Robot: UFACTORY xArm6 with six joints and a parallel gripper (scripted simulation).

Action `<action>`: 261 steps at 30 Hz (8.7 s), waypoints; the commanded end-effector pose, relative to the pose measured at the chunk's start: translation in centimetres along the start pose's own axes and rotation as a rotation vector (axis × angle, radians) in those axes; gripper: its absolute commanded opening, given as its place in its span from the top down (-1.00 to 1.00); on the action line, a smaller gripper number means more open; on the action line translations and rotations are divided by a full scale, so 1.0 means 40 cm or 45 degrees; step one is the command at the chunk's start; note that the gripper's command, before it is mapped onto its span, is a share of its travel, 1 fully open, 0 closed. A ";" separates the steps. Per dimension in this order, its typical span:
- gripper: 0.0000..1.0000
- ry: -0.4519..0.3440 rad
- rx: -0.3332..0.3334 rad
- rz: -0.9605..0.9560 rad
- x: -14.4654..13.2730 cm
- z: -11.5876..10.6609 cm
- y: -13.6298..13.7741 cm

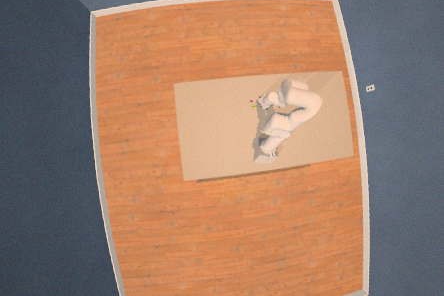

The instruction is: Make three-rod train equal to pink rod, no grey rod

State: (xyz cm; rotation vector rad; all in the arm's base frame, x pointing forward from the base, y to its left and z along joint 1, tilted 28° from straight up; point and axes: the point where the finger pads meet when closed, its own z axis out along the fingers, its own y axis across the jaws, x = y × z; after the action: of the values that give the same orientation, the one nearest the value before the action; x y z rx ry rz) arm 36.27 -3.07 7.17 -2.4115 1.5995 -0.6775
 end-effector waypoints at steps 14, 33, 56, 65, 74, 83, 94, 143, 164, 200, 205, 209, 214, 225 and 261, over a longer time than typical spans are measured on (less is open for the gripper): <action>0.92 0.002 0.005 0.000 0.001 -0.001 -0.002; 0.92 0.002 0.005 0.000 0.001 -0.001 -0.002; 0.92 0.002 0.005 0.000 0.000 -0.016 -0.002; 0.92 0.003 0.005 0.000 0.001 -0.031 -0.003; 0.92 0.003 0.005 0.000 0.001 -0.057 -0.002; 0.92 0.003 0.004 0.000 0.001 -0.094 -0.001; 0.92 0.002 0.005 0.000 0.001 -0.201 -0.001; 0.92 -0.007 -0.008 0.128 -0.046 -0.262 -0.124; 0.92 0.002 0.006 0.352 -0.187 -0.254 -0.342; 0.92 0.002 0.005 0.352 -0.188 -0.078 -0.345; 0.92 0.002 0.005 0.352 -0.188 -0.046 -0.346; 0.92 0.002 0.005 0.352 -0.188 -0.035 -0.346; 0.92 0.002 0.005 0.352 -0.188 -0.033 -0.346; 0.92 0.002 0.005 0.352 -0.188 -0.033 -0.346; 0.92 0.002 0.005 0.352 -0.189 -0.033 -0.348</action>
State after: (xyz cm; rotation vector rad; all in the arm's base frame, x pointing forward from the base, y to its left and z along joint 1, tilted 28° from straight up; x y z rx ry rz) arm 44.67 9.56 11.40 -2.1293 1.8829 -0.6274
